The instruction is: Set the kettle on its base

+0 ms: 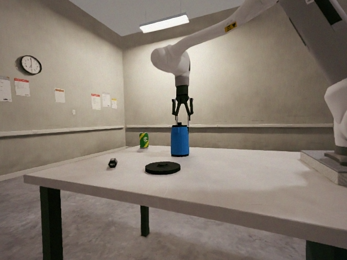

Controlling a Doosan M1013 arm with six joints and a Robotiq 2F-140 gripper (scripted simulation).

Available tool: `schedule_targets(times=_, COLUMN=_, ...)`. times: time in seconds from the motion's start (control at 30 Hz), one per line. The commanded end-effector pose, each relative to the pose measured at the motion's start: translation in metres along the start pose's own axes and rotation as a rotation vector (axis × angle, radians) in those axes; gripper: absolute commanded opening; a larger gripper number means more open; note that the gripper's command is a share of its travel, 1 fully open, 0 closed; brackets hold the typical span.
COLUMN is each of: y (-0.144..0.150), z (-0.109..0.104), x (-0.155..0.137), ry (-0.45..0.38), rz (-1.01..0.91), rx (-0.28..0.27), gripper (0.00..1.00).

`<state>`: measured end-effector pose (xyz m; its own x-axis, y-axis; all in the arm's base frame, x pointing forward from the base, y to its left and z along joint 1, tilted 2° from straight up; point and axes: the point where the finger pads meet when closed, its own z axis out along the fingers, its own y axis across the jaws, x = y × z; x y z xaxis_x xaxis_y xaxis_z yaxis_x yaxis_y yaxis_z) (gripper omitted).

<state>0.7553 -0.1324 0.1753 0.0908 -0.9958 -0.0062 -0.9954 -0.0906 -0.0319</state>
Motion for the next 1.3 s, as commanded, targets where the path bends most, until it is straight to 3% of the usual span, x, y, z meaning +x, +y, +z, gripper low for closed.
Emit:
schedule_targets(times=0.0, y=0.000, z=-0.001, x=0.000, ry=0.005, rz=-0.005, rx=0.004, gripper=0.52)
schedule_targets(times=0.87, y=0.000, z=-0.001, x=0.000, ry=0.006, rz=-0.005, rx=0.004, gripper=0.52)
schedule_targets(times=1.27, y=0.000, z=0.013, x=0.000, ry=0.005, rz=-0.005, rx=0.002, gripper=0.52)
